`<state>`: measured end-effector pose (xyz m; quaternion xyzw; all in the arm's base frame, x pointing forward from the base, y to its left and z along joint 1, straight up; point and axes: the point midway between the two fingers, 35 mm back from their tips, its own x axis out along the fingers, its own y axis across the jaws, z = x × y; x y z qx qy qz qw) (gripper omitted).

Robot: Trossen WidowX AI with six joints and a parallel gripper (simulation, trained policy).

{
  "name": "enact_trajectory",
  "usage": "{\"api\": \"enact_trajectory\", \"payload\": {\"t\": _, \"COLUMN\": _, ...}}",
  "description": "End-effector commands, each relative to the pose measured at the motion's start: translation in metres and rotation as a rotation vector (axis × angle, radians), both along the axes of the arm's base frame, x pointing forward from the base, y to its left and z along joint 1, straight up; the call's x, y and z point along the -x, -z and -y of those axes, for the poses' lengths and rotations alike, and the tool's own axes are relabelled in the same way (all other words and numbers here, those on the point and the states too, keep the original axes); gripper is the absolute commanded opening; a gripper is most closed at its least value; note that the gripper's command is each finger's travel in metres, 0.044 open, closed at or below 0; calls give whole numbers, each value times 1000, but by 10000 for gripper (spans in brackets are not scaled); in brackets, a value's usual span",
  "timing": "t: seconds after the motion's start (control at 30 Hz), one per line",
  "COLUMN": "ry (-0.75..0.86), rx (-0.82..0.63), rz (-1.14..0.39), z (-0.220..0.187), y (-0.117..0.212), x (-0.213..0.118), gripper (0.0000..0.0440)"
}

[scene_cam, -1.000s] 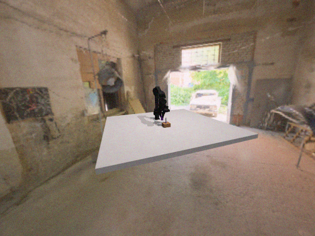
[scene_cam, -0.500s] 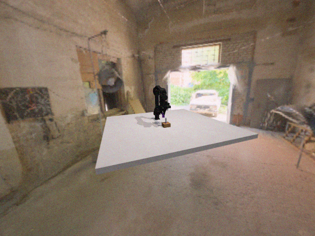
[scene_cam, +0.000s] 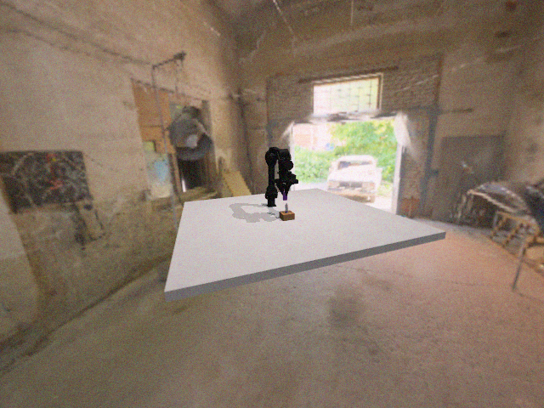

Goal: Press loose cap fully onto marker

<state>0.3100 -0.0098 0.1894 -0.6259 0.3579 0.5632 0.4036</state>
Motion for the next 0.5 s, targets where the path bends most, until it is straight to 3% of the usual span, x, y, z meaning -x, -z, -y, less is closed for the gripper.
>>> {"api": "enact_trajectory", "payload": {"t": 0.0, "ry": 9, "rx": -8, "rz": -13, "z": -4, "y": -2, "x": -4, "gripper": 0}}
{"api": "enact_trajectory", "payload": {"t": 0.47, "ry": 32, "rx": -14, "rz": -77, "z": -6, "y": 6, "x": -13, "gripper": 0}}
